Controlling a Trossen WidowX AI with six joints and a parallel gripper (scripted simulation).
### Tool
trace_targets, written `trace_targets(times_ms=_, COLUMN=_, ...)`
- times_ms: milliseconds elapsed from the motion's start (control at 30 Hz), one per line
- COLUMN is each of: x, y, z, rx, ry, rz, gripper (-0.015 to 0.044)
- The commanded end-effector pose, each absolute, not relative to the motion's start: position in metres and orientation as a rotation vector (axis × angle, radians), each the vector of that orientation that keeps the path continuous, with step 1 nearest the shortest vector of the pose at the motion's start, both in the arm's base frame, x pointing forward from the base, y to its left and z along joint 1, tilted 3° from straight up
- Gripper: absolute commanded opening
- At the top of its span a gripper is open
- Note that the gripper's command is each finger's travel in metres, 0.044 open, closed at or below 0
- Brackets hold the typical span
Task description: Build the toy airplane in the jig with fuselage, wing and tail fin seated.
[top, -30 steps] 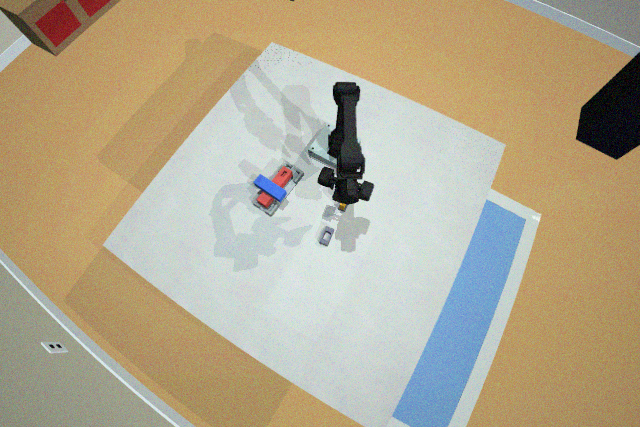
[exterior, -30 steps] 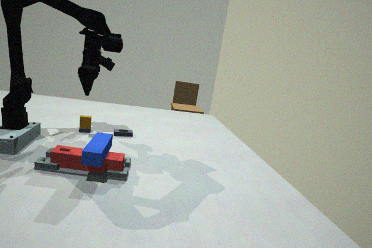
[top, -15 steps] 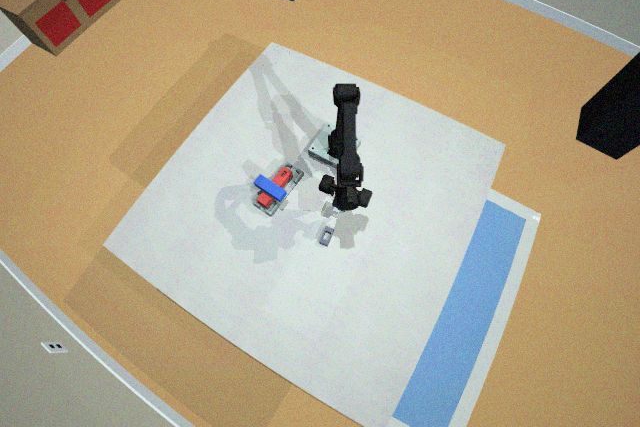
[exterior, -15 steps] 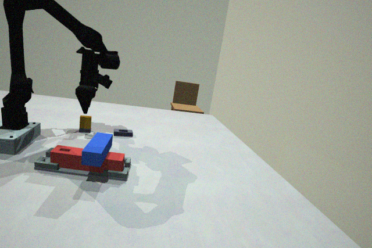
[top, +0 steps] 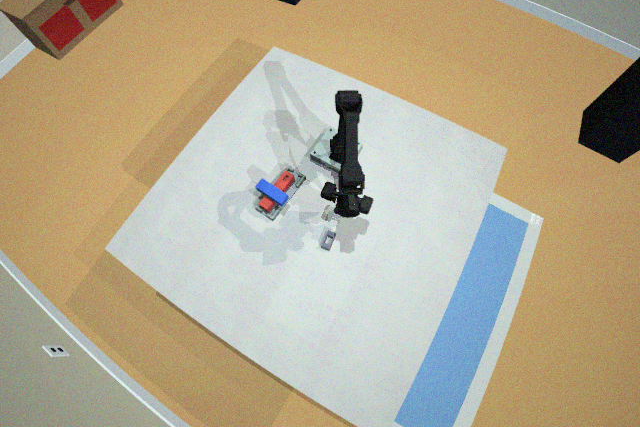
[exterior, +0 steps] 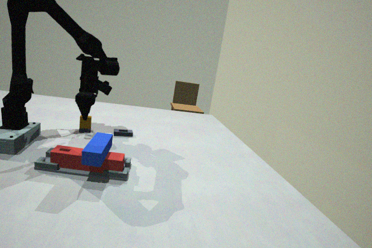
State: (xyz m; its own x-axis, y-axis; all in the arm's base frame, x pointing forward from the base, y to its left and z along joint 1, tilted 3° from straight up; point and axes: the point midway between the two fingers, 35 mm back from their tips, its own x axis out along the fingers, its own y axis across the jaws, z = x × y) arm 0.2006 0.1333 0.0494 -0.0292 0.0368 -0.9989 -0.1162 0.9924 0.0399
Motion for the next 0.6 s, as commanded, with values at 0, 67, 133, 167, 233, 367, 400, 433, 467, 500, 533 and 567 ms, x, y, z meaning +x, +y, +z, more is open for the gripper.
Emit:
trace_targets(times_ms=0, x=0.199, y=0.133, z=0.042, rx=-0.059, ry=1.603, rz=0.12, gripper=0.044)
trace_targets(times_ms=67, x=0.199, y=0.134, z=0.039, rx=-0.059, ry=1.603, rz=0.12, gripper=0.044)
trace_targets(times_ms=133, x=0.199, y=0.134, z=0.035, rx=-0.059, ry=1.603, rz=0.12, gripper=0.044)
trace_targets(times_ms=167, x=0.199, y=0.134, z=0.034, rx=-0.059, ry=1.603, rz=0.12, gripper=0.044)
trace_targets(times_ms=233, x=0.199, y=0.134, z=0.03, rx=-0.059, ry=1.603, rz=0.12, gripper=0.044)
trace_targets(times_ms=367, x=0.198, y=0.134, z=0.024, rx=-0.059, ry=1.603, rz=0.12, gripper=0.044)
trace_targets(times_ms=400, x=0.198, y=0.134, z=0.022, rx=-0.059, ry=1.603, rz=0.12, gripper=0.044)
trace_targets(times_ms=433, x=0.198, y=0.134, z=0.021, rx=-0.059, ry=1.603, rz=0.12, gripper=0.044)
trace_targets(times_ms=467, x=0.197, y=0.134, z=0.019, rx=-0.059, ry=1.603, rz=0.12, gripper=0.044)
trace_targets(times_ms=500, x=0.197, y=0.134, z=0.017, rx=-0.059, ry=1.603, rz=0.12, gripper=0.044)
trace_targets(times_ms=533, x=0.197, y=0.134, z=0.016, rx=-0.059, ry=1.603, rz=0.12, gripper=0.044)
trace_targets(times_ms=567, x=0.197, y=0.134, z=0.015, rx=-0.059, ry=1.603, rz=0.12, gripper=0.044)
